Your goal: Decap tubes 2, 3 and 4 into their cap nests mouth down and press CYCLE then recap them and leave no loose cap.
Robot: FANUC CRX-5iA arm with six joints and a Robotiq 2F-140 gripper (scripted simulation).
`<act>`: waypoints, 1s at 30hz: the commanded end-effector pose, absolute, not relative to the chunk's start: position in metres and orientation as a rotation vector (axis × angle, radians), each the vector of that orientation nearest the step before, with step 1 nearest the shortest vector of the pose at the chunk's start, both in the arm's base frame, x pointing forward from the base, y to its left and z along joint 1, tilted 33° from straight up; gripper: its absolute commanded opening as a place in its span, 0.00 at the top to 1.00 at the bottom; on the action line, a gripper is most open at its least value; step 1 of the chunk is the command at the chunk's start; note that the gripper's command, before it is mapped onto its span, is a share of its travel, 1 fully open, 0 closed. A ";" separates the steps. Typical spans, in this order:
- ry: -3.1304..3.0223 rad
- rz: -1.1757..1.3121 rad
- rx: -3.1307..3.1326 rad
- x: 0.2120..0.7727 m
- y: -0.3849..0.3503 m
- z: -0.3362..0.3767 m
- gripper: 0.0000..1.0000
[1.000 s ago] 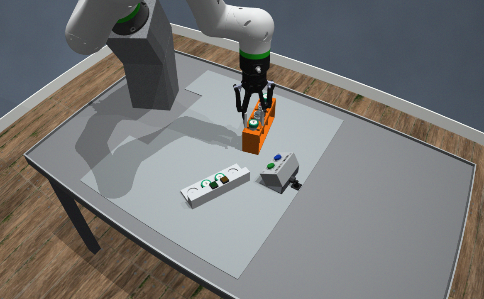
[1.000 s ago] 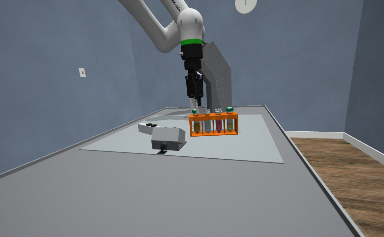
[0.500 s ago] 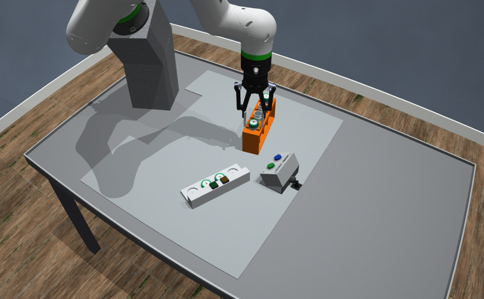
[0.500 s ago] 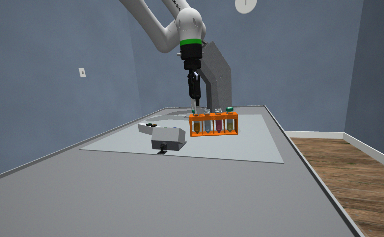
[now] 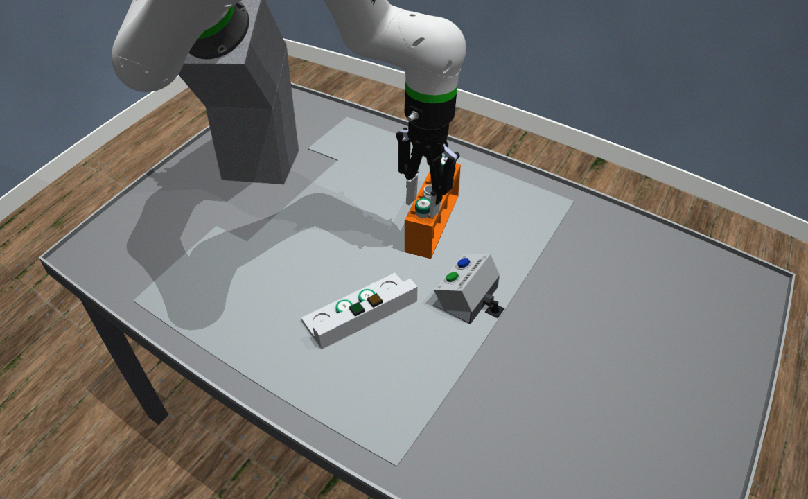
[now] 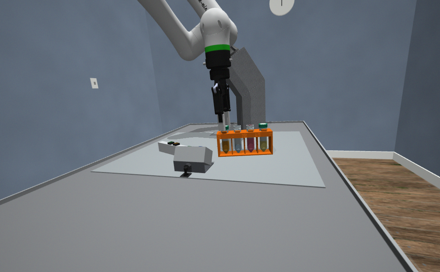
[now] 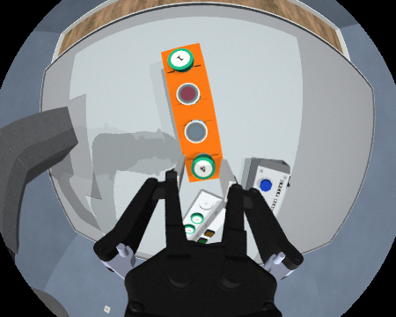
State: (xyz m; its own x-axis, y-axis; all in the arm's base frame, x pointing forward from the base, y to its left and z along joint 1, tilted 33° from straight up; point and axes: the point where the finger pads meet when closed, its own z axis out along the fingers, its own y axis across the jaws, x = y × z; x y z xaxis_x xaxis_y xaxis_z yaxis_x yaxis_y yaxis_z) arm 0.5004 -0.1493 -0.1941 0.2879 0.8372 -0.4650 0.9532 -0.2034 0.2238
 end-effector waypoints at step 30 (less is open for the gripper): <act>1.630 -0.317 2.029 0.500 -0.149 -0.194 1.00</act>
